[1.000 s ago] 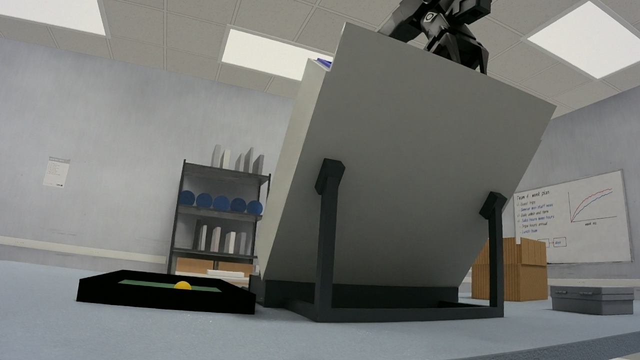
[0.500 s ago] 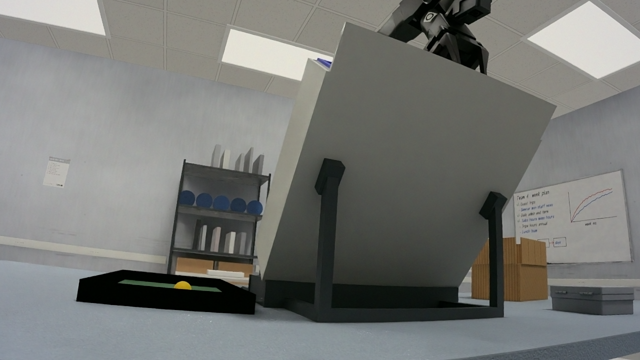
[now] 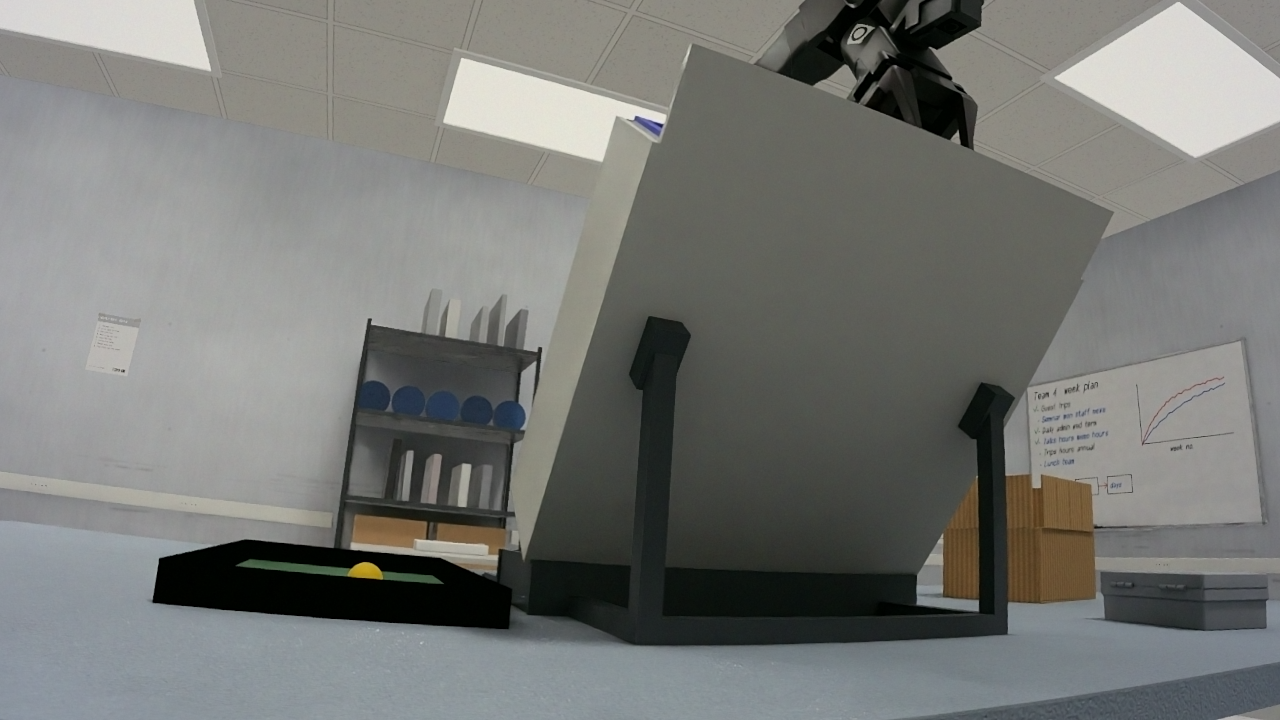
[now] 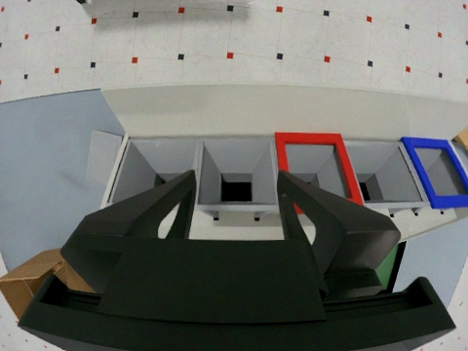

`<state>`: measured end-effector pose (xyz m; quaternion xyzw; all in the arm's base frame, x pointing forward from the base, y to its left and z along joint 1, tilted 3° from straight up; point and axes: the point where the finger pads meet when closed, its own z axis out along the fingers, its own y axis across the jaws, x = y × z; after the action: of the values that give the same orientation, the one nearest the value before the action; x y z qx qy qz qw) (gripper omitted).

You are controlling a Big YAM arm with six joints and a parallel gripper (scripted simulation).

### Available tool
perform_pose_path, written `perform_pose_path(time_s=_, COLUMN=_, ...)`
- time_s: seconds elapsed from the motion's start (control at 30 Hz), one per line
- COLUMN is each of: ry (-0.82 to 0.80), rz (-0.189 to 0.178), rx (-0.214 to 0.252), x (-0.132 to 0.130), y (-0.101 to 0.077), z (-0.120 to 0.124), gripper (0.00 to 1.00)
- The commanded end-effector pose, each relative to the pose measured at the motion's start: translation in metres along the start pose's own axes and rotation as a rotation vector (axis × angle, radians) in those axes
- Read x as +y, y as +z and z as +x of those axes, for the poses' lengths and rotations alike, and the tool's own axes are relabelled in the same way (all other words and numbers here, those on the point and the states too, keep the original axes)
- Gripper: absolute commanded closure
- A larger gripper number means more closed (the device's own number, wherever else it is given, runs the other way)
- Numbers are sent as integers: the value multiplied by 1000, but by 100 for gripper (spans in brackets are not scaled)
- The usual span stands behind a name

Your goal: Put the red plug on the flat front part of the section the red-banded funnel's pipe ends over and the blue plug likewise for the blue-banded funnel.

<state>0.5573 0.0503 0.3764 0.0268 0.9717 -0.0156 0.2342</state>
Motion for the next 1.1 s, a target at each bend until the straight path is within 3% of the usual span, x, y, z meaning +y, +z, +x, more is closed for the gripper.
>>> perform_pose_path(time_s=0.0, ry=1, rz=-3, rx=-23, x=0, y=-9, z=-5, gripper=41)
perform_pose_path(time_s=0.37, ry=1, rz=-3, rx=-23, x=0, y=-9, z=-5, gripper=41)
perform_pose_path(time_s=0.87, ry=1, rz=-3, rx=-23, x=0, y=-36, z=-17, gripper=41)
perform_pose_path(time_s=1.07, ry=0, rz=-3, rx=-24, x=0, y=-36, z=-17, gripper=41)
